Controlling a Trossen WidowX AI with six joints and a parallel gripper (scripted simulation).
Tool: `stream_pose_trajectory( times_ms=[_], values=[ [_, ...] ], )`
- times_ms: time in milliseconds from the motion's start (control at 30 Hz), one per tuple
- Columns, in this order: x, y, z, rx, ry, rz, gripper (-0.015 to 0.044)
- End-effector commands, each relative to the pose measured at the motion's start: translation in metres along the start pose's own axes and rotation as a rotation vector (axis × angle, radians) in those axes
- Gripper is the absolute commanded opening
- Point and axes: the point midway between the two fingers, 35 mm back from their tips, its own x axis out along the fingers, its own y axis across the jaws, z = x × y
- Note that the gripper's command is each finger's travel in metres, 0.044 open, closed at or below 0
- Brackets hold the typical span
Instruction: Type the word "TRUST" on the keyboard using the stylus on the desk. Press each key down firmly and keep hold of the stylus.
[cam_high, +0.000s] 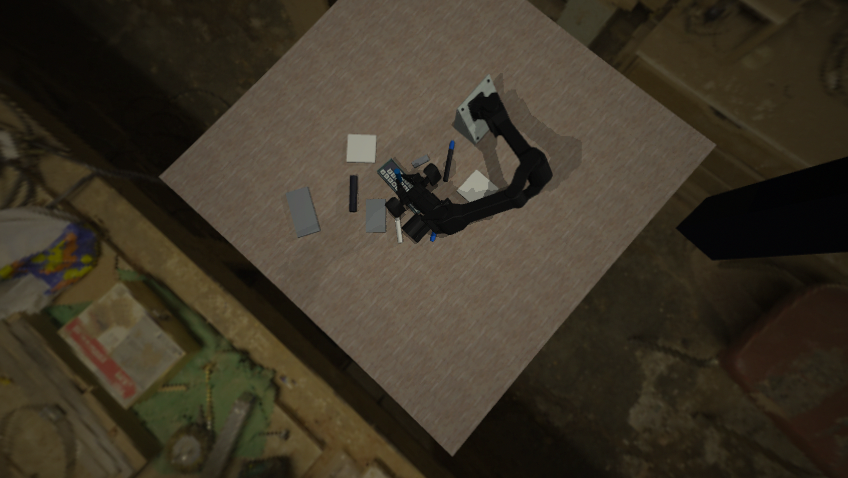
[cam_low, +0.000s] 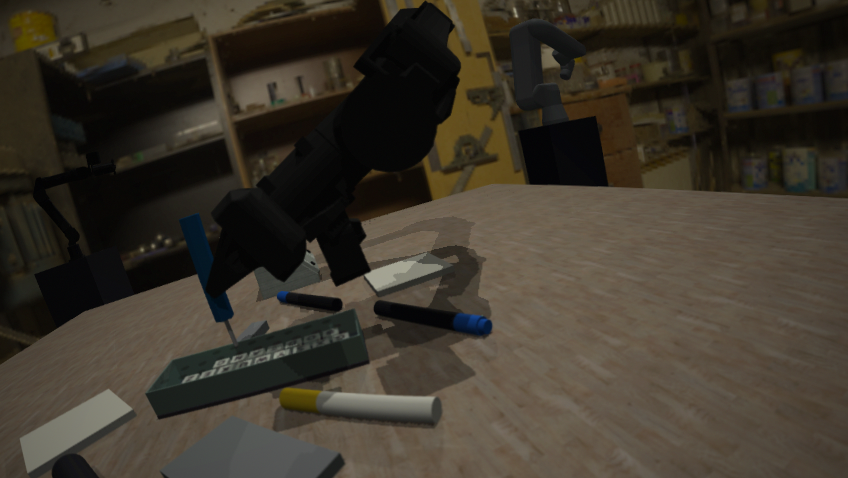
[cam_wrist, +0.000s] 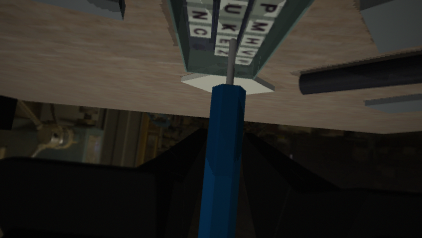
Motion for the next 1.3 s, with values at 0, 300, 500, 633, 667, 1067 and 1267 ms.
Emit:
stream_pose_trajectory(
  times_ms=[0,300,500,633,667,1067,1267],
  values=[
    [0.003,0.002,0.001,0.009,0.002,0.004,0.0000],
    [0.006,0.002,0.003,0.009,0.001,0.004,0.0081],
    [0.008,0.002,0.007,0.009,0.001,0.004,0.0081],
    [0.010,0.002,0.010,0.009,0.001,0.004,0.0081],
    [0.010,0.002,0.011,0.009,0.001,0.004,0.0081],
    [0.013,0.002,0.015,0.009,0.001,0.004,0.0081],
    [0.014,0.002,0.017,0.009,0.001,0.004,0.0081]
  ],
)
